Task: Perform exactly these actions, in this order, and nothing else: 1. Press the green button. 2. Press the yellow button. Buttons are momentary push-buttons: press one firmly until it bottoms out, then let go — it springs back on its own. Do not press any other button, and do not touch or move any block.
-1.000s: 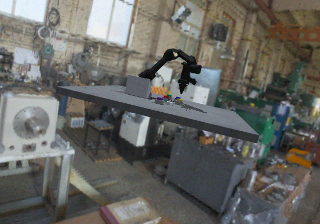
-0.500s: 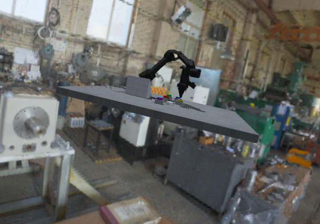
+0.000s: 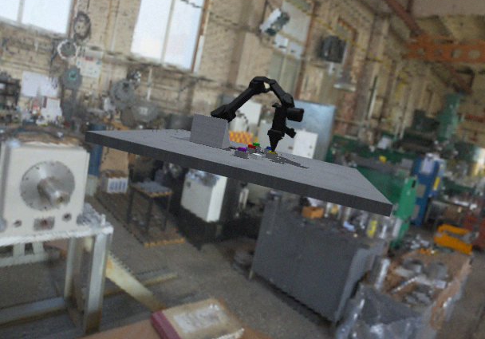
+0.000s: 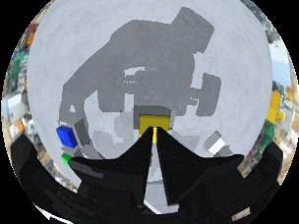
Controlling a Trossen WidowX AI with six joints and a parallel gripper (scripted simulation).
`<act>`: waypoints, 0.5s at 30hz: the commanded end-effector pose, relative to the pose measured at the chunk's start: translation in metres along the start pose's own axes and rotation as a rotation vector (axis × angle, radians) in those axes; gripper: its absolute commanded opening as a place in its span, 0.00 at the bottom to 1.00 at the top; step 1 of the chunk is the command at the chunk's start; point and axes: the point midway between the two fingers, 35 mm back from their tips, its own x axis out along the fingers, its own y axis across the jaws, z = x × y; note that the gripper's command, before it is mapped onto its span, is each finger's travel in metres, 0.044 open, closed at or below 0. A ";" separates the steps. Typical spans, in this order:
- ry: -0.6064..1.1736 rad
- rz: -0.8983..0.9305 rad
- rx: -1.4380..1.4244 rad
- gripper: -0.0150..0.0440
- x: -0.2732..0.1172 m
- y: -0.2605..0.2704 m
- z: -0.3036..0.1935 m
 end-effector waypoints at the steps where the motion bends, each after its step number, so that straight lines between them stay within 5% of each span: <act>1: 0.007 0.008 0.008 0.29 0.003 0.000 -0.001; 15: 0.003 0.002 0.004 0.29 -0.009 0.000 0.000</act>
